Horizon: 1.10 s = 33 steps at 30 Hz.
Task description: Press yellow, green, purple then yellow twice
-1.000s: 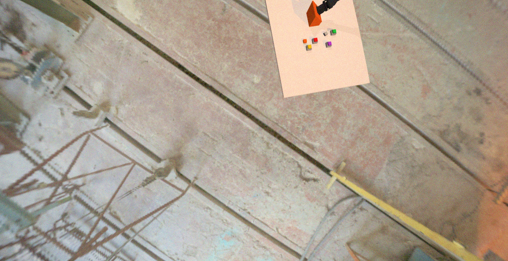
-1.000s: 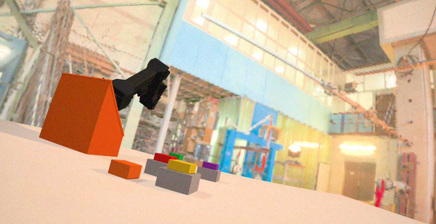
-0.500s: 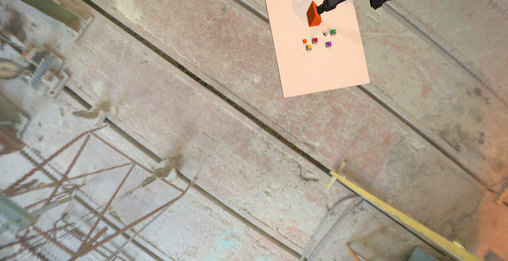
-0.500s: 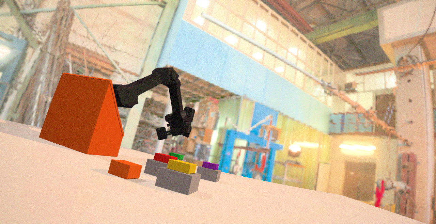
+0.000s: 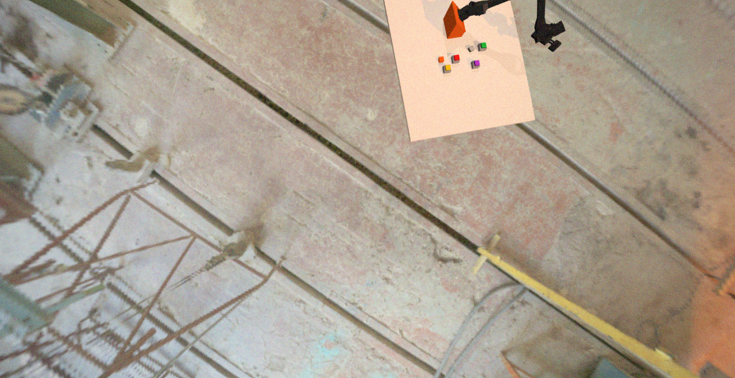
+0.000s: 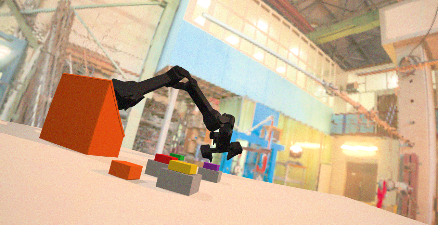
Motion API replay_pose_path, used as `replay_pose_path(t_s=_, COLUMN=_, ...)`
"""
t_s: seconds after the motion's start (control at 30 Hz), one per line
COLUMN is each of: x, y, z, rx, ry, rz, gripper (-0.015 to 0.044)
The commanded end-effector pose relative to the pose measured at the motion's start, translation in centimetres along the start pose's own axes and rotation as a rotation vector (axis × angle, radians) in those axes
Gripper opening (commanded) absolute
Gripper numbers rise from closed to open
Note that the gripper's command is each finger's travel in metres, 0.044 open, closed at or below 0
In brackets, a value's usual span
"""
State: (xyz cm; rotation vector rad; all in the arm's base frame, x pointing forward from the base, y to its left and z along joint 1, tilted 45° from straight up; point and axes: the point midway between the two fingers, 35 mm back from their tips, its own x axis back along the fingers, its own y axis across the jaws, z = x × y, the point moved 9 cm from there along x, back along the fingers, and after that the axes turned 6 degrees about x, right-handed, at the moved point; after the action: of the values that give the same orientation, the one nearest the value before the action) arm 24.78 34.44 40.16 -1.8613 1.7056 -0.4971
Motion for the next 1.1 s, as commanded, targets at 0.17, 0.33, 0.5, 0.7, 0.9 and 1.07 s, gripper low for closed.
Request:
replay_pose_path(t_s=0.17, x=8.9, y=-3.7, z=10.7, rx=-0.297, ry=0.364, rz=0.171, gripper=0.0400)
replay_pose_path(t_s=0.33, x=15.3, y=-4.2, z=16.3, rx=-0.476, ry=0.554, rz=0.258, gripper=0.0400)
replay_pose_path(t_s=0.5, x=22.4, y=-3.2, z=21.5, rx=-0.642, ry=0.739, rz=0.314, gripper=0.0400)
replay_pose_path(t_s=0.7, x=32.1, y=-0.4, z=25.6, rx=-0.891, ry=0.926, rz=0.400, gripper=0.0400)
replay_pose_path(t_s=0.9, x=42.0, y=4.6, z=27.5, rx=-1.196, ry=1.055, rz=0.479, gripper=0.0400)
replay_pose_path(t_s=1.07, x=49.4, y=10.2, z=27.2, rx=-1.491, ry=1.091, rz=0.533, gripper=0.0400)
